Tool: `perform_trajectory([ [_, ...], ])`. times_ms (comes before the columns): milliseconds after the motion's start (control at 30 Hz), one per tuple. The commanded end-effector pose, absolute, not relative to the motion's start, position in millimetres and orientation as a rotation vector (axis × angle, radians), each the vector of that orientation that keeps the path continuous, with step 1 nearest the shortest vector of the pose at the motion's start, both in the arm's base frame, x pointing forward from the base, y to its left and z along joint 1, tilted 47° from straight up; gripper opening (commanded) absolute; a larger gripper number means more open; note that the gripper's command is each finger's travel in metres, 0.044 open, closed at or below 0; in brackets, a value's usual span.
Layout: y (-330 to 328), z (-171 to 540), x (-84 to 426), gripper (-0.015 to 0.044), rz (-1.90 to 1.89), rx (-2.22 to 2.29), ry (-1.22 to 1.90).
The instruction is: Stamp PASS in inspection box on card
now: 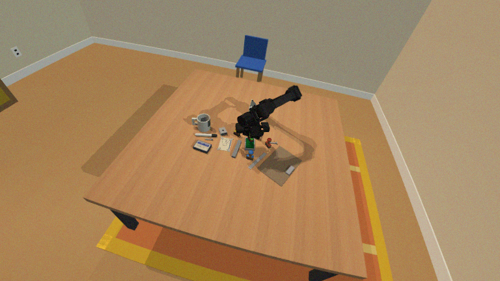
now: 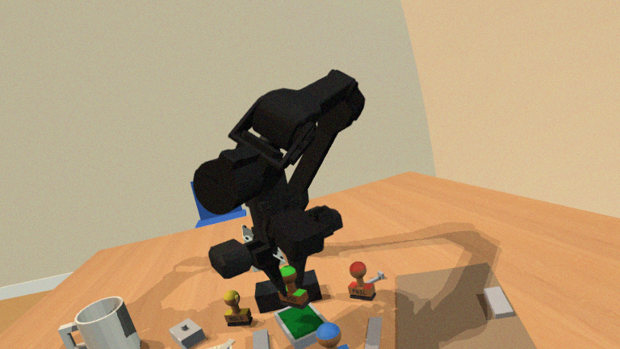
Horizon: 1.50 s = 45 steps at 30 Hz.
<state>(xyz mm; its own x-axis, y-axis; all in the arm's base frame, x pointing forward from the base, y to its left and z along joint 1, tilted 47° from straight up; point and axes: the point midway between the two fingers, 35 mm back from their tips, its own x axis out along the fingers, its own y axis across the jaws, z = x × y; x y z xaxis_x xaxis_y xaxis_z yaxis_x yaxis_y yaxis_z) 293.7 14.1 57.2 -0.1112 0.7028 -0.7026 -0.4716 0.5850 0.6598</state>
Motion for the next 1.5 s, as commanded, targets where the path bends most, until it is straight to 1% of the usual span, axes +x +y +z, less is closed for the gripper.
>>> perform_trajectory([
  [0,16.8,55.2,293.3,0.0000,1.007,0.226,1.353],
  [1467,35.6,37.8,289.0,0.0000,1.013,0.227,1.351],
])
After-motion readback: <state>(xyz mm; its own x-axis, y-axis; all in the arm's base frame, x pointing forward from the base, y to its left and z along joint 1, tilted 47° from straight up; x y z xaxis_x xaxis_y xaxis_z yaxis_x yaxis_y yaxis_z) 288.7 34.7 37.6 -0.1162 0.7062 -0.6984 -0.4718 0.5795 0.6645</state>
